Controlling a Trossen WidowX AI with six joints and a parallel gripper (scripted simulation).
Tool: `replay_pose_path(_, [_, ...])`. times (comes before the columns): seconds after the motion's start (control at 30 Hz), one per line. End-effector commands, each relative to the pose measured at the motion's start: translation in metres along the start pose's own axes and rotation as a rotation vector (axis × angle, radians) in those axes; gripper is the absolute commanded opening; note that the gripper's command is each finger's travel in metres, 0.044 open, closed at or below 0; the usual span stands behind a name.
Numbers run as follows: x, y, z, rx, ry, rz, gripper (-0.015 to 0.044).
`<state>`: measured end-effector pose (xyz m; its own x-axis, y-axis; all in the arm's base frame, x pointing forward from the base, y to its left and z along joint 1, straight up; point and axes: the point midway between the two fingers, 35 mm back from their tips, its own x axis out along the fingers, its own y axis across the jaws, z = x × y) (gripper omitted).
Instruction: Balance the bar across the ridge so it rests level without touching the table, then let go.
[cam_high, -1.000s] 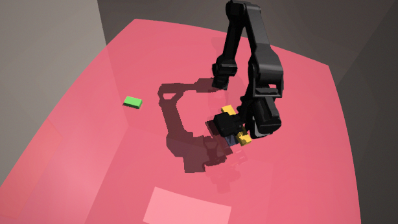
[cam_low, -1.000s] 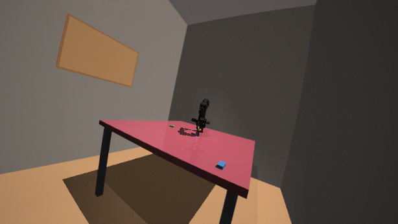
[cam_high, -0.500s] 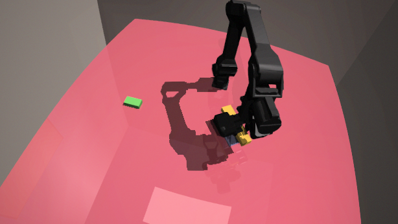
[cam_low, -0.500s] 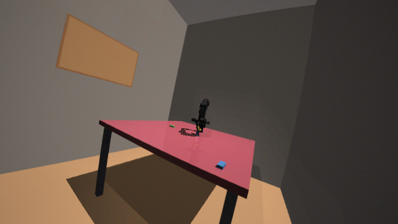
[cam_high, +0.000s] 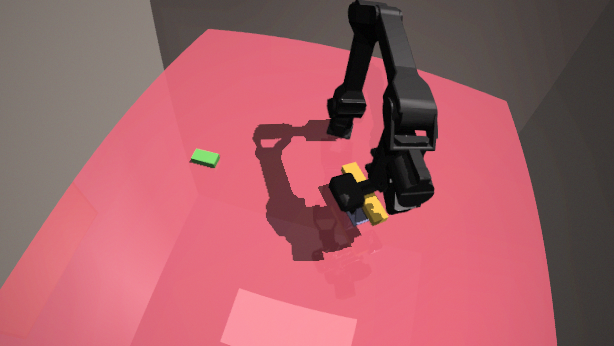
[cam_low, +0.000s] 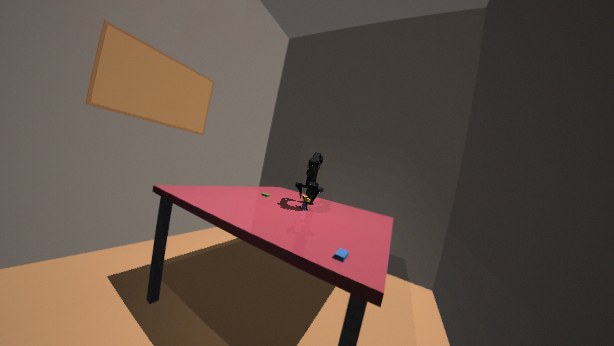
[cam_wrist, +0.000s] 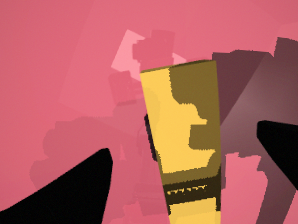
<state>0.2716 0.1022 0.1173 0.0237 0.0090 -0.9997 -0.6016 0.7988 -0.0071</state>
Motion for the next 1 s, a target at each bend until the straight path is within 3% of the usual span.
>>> replay_pose_path(0.0, [-0.015,-0.001,0.003,0.000,-0.004,-0.001,0.0440])
replay_pose_path(0.27, [-0.097,0.000,0.000,0.000,-0.005,-0.001,0.0440])
replay_pose_path(0.97, [-0.099,0.000,0.000,0.000,-0.005,-0.001,0.0440])
